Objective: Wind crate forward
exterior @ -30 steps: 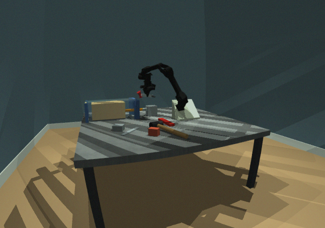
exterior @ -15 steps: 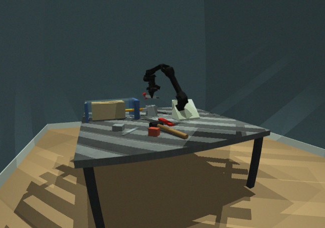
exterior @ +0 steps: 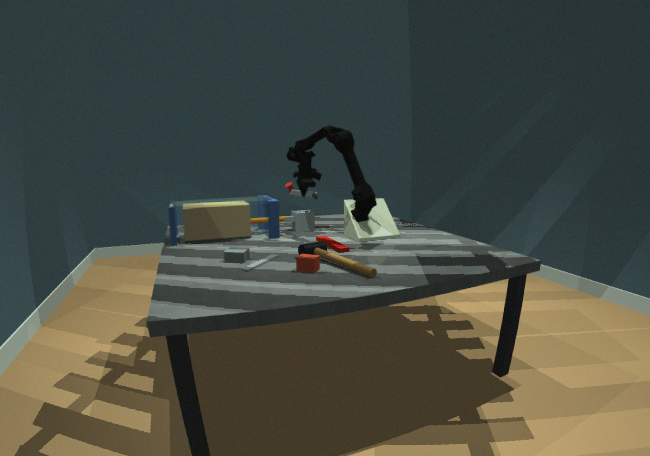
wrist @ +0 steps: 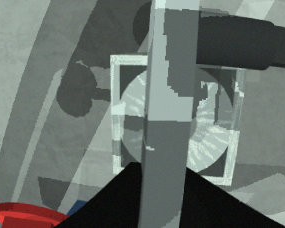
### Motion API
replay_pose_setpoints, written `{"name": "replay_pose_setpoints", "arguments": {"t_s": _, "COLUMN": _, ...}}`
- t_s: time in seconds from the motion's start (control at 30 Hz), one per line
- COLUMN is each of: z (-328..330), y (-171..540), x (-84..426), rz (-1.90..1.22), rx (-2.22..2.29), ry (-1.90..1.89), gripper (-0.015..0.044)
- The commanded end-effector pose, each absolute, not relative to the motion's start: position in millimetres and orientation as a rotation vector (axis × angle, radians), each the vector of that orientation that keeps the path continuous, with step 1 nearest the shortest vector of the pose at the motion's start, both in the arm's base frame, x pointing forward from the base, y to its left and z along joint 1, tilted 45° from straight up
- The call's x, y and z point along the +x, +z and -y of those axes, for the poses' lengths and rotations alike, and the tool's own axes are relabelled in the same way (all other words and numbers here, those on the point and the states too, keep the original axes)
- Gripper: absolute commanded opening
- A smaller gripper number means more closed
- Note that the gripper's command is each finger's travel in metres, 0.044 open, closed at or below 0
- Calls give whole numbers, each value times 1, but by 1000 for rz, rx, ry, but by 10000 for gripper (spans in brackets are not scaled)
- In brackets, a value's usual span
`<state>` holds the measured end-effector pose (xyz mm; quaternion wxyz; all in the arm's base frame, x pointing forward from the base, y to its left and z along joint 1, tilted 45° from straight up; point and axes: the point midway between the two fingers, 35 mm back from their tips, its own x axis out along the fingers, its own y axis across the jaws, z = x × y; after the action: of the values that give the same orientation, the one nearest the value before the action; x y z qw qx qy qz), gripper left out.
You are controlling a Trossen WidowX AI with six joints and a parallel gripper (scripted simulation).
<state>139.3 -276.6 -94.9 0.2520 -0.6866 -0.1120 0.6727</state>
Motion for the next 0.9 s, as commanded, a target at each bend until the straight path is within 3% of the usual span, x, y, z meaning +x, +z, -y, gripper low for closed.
{"name": "replay_pose_setpoints", "arguments": {"t_s": 0.0, "z": 278, "y": -92, "x": 139, "rz": 243, "rx": -1895, "ry": 1874, "gripper": 0}}
{"name": "replay_pose_setpoints", "arguments": {"t_s": 0.87, "z": 277, "y": -93, "x": 139, "rz": -192, "rx": -2072, "ry": 2158, "gripper": 0}}
